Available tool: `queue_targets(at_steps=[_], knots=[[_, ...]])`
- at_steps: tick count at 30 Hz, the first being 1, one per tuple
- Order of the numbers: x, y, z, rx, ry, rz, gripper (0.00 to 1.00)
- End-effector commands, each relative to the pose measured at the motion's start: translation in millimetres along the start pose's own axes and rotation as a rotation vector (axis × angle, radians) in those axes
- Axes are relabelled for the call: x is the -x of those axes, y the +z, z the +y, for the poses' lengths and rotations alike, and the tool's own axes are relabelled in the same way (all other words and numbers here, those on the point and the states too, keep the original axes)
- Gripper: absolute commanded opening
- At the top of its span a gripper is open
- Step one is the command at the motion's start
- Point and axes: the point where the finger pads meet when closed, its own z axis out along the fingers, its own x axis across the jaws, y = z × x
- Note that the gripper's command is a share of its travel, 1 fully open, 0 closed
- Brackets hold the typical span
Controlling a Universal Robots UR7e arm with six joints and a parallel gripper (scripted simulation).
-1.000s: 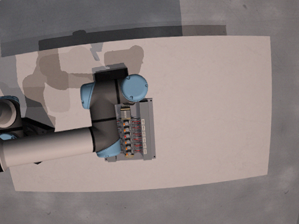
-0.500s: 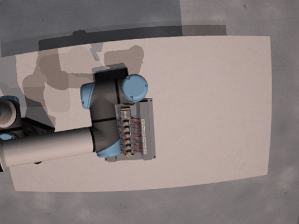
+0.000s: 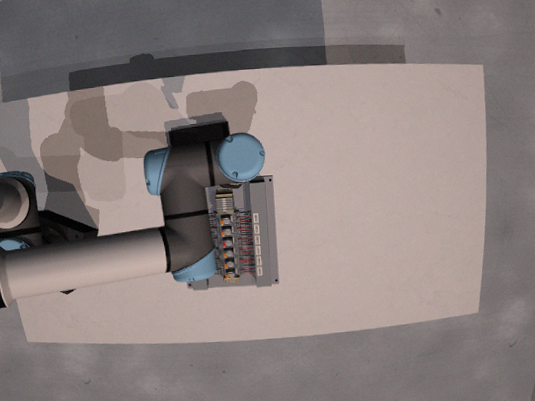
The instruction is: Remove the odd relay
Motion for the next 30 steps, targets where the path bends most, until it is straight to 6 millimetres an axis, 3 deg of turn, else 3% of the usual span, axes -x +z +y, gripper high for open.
queue_targets(at_steps=[1,30], knots=[[0.0,-0.7,0.3,0.002,0.000,0.000,0.98],[10.1,7.4,6.3,-0.001,0.059,0.011,0.98]])
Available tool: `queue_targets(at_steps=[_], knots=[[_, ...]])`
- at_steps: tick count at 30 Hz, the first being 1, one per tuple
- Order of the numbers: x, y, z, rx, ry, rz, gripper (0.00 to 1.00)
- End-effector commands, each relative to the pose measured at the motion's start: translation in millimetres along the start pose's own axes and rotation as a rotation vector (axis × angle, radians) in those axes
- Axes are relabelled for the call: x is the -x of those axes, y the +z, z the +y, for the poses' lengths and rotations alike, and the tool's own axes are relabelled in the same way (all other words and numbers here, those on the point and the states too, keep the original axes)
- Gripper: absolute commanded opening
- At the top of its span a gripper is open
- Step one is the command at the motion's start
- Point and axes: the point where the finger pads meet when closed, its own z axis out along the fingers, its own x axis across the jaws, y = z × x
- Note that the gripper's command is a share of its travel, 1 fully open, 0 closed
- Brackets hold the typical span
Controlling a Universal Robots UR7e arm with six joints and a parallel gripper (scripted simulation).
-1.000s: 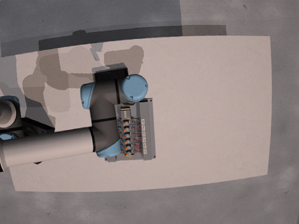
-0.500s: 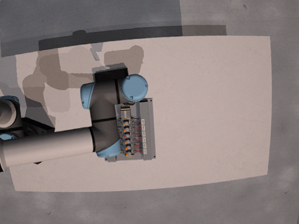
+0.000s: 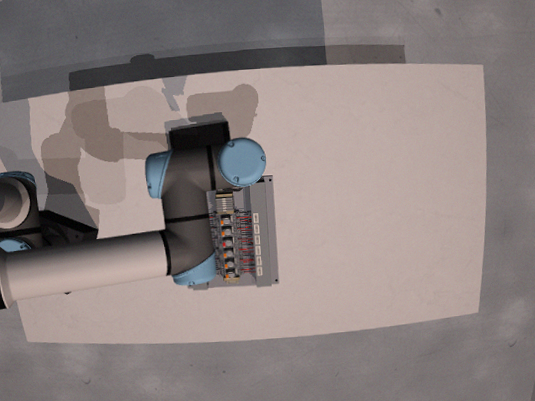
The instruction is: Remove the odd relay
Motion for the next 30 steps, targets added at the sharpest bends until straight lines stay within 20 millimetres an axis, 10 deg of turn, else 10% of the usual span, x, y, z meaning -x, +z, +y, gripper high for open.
queue_targets(at_steps=[1,30], knots=[[6.6,6.2,3.4,-0.004,0.036,0.006,0.98],[65.0,49.8,31.8,-0.019,0.362,0.062,0.98]])
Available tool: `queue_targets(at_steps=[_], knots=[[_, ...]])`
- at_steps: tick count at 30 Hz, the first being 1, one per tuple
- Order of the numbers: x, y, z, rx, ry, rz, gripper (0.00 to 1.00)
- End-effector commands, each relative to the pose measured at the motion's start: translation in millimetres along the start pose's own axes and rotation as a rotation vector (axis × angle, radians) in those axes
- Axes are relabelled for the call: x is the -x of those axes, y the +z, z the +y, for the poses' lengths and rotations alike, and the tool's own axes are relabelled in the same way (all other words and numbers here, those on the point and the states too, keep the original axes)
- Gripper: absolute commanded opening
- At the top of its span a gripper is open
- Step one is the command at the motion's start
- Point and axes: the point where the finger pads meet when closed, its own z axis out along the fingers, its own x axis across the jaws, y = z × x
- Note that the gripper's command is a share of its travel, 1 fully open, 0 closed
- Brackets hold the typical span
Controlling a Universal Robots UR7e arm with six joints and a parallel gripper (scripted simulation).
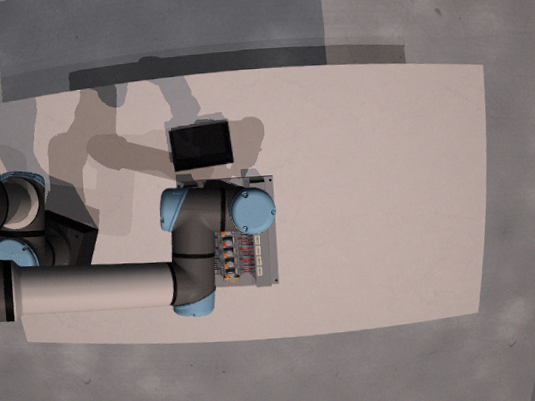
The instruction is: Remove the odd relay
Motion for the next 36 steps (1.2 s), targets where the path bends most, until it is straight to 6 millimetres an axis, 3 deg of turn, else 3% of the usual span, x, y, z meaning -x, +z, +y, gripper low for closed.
queue_targets(at_steps=[1,36], knots=[[13.2,11.1,11.1,-0.003,0.089,0.018,0.98],[120.3,78.9,67.1,-0.037,0.698,0.127,0.98]])
